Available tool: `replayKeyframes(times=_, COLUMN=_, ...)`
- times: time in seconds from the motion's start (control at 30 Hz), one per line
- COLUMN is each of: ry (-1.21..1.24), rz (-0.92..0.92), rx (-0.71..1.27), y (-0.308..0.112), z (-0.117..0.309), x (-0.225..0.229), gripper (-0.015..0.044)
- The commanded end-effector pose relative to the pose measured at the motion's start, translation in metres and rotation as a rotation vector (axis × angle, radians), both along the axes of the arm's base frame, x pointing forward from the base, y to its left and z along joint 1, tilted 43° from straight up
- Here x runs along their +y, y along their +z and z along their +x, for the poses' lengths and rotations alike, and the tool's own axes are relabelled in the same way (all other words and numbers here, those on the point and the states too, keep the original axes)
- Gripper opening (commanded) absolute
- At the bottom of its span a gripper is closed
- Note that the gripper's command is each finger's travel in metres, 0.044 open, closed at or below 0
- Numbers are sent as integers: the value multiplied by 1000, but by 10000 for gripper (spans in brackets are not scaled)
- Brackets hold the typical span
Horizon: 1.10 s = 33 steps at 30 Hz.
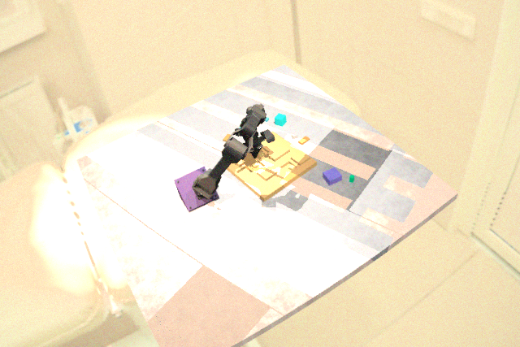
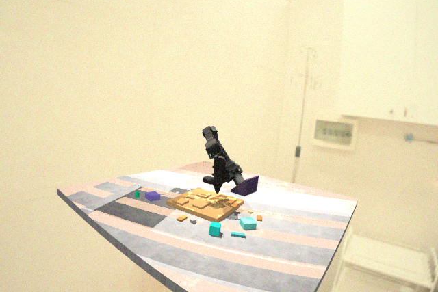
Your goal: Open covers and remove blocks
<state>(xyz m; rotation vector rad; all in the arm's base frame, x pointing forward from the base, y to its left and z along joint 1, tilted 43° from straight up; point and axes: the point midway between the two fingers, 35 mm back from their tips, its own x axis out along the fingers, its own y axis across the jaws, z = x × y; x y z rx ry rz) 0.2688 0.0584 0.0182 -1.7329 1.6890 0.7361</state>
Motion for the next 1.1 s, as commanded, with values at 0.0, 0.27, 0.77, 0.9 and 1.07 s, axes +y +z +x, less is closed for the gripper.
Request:
replayKeyframes(times=0.0, ry=3, rz=-8, rx=9, y=-15, z=-2, x=-14, gripper=0)
replayKeyframes(times=0.27, ry=2, rz=-9, rx=9, y=-21, z=-2, x=-19, gripper=0)
replayKeyframes(times=0.77, ry=2, rz=-9, rx=9, y=-29, z=-1, x=-26, gripper=0)
replayKeyframes(times=0.9, ry=2, rz=-9, rx=9, y=-29, z=-1, x=-26, gripper=0)
replayKeyframes(times=1.07, ry=2, rz=-9, rx=9, y=-28, z=-1, x=-27, gripper=0)
